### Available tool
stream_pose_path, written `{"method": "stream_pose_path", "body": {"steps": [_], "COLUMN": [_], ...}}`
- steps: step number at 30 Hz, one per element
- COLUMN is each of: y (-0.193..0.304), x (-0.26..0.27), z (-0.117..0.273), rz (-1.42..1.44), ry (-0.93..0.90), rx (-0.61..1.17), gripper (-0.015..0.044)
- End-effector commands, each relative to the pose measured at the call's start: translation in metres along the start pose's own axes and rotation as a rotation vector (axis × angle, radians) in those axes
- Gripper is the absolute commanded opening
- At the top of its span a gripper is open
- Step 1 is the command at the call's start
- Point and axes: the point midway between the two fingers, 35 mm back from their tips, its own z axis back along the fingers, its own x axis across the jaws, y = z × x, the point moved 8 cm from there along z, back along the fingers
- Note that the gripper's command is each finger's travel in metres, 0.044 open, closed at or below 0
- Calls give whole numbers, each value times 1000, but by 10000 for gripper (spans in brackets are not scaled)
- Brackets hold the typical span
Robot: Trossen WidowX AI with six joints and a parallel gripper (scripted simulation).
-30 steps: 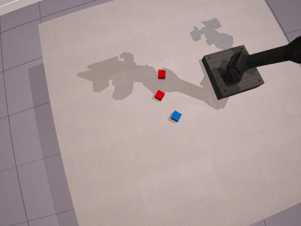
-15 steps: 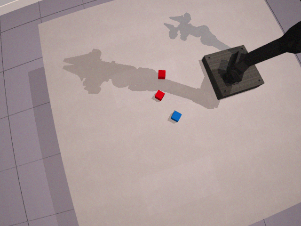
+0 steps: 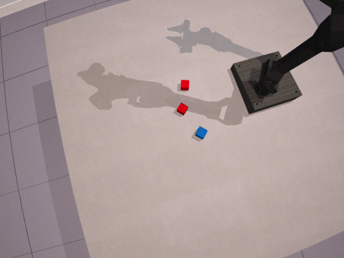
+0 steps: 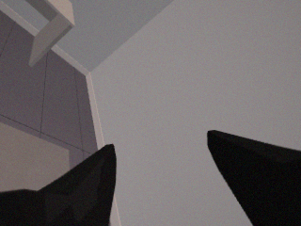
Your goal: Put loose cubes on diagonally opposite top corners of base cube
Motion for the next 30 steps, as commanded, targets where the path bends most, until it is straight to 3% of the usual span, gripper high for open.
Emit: {"method": "stream_pose_path", "body": {"steps": [1,15,30], "y": [10,38,61], "x": [31,141,246], "z": [-17,-45,-28], "rz": [37,215,460], "ry": [-133,-638,-1209], "rx": [58,208,282], "gripper": [265,265,265]}}
